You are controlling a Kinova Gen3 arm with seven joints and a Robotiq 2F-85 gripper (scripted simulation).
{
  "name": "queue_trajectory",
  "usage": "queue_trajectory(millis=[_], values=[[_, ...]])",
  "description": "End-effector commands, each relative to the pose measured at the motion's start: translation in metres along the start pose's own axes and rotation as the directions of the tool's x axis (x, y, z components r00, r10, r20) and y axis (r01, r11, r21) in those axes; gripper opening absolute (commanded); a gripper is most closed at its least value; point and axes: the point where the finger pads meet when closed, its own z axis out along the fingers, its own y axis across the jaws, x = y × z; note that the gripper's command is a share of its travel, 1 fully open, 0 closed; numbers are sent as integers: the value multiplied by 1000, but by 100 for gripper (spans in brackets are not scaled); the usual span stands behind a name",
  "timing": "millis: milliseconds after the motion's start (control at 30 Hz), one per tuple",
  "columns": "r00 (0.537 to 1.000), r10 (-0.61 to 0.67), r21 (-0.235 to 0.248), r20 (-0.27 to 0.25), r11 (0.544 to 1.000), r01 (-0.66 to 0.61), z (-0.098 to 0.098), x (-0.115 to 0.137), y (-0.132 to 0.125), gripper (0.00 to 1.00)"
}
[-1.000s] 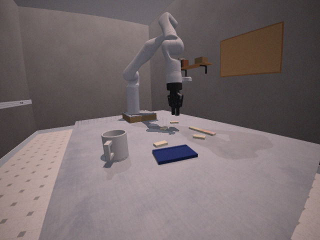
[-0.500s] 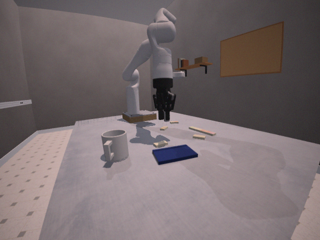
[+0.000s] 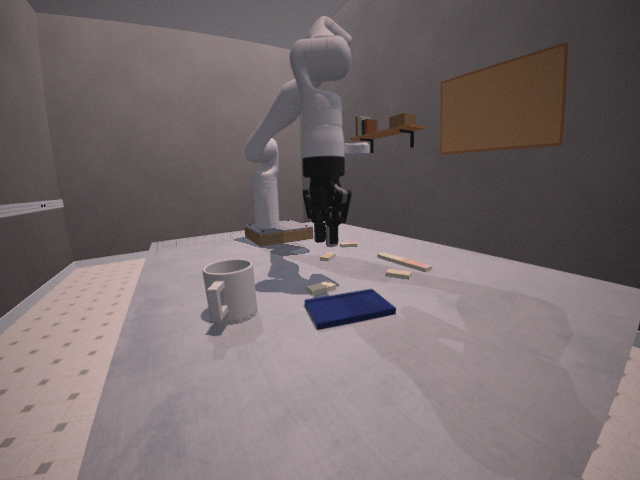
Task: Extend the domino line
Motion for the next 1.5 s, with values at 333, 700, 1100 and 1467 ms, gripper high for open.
queue_trajectory(millis=[333, 700, 1100, 1467], values=[[1000, 0, -2, 0, 1000, 0, -1, 0, 1, 47], [1000, 0, -2, 0, 1000, 0, -1, 0, 1, 47], [1000, 1, -2, 0, 1000, -1, 4, 0, 1, 47], [1000, 1, -2, 0, 1000, -1, 19, 0, 1, 47]])
